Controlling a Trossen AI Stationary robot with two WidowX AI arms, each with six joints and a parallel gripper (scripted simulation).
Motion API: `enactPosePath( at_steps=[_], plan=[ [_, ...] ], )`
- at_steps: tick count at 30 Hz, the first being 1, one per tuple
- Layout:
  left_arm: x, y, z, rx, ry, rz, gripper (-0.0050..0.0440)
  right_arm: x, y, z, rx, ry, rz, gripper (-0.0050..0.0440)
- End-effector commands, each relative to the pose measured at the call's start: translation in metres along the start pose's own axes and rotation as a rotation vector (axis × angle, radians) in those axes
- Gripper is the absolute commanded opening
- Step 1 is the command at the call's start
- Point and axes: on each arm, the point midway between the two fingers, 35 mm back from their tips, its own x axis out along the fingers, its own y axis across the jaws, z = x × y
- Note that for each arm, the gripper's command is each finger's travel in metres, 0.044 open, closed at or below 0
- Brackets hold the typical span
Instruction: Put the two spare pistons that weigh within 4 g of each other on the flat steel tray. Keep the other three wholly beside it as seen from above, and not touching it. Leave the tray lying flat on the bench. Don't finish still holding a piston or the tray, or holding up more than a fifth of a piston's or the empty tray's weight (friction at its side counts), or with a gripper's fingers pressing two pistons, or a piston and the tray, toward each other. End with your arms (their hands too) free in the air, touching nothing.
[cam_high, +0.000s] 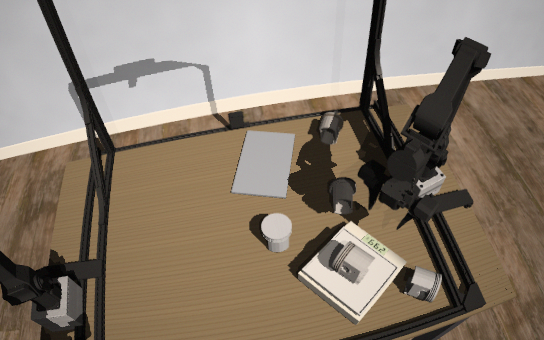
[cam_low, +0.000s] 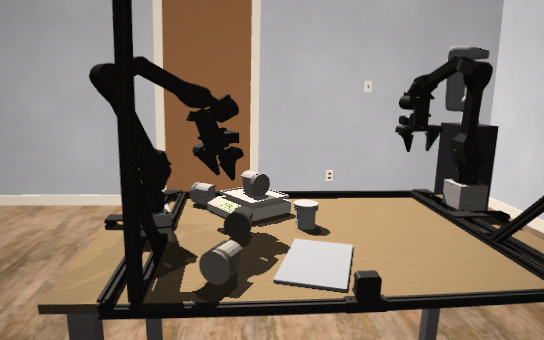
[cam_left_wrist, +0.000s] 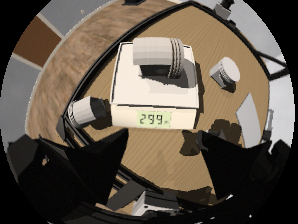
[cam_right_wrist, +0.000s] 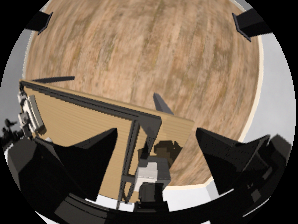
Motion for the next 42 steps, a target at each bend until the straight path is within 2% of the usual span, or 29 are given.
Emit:
enactPosePath(
  at_steps=[1, 42],
  plan=[
    [0.0031, -0.0009, -0.0052, 0.002, 0.009, -0.006, 0.0378, 0.0, 0.0005, -0.0002, -0.004, 0.001, 0.003, 0.044],
    [0.0023, -0.0008, -0.0023, 0.001, 0.008, -0.006, 0.0378, 0.0, 0.0005, -0.0002, -0.004, 0.001, 0.003, 0.044]
  ],
)
